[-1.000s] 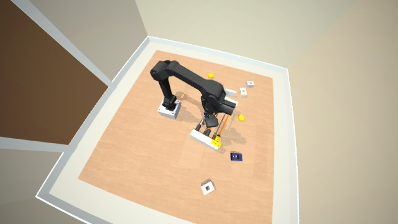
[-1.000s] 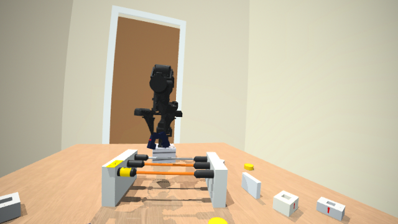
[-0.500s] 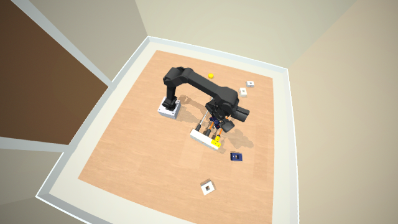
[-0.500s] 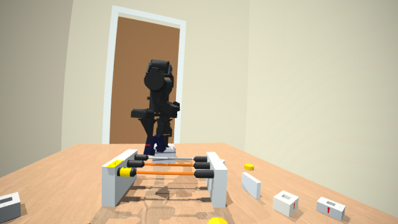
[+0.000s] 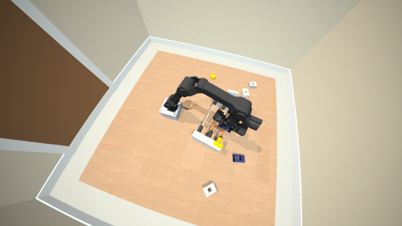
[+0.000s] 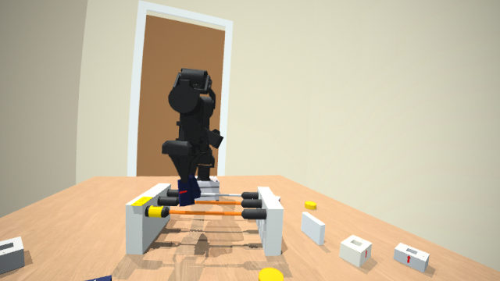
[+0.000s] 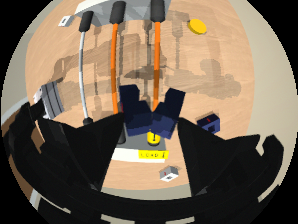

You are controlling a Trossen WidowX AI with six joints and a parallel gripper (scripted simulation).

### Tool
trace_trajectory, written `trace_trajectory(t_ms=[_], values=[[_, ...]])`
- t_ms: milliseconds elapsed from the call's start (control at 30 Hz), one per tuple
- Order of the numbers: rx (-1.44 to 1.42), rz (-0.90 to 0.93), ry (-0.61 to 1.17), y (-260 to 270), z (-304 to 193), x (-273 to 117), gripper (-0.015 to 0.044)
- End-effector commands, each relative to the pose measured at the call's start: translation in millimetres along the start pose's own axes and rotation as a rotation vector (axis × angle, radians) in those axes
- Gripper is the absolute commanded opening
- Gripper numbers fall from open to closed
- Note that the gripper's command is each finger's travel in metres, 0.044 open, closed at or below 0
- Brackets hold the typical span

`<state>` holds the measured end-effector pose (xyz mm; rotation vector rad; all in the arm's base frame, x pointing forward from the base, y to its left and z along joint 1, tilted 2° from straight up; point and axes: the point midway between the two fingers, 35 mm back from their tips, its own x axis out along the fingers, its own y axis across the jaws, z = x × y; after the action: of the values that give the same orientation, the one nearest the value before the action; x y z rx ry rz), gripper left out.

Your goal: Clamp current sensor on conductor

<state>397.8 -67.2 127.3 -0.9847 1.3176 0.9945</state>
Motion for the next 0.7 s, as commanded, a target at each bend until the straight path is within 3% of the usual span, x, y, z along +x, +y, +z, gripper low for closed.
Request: trace_trajectory(t_ms=[0,667], values=[[-0.066,0.007,0.000,-8,0,5,0.0000],[-0.066,0.007,0.000,-9,1,34,0.0000]])
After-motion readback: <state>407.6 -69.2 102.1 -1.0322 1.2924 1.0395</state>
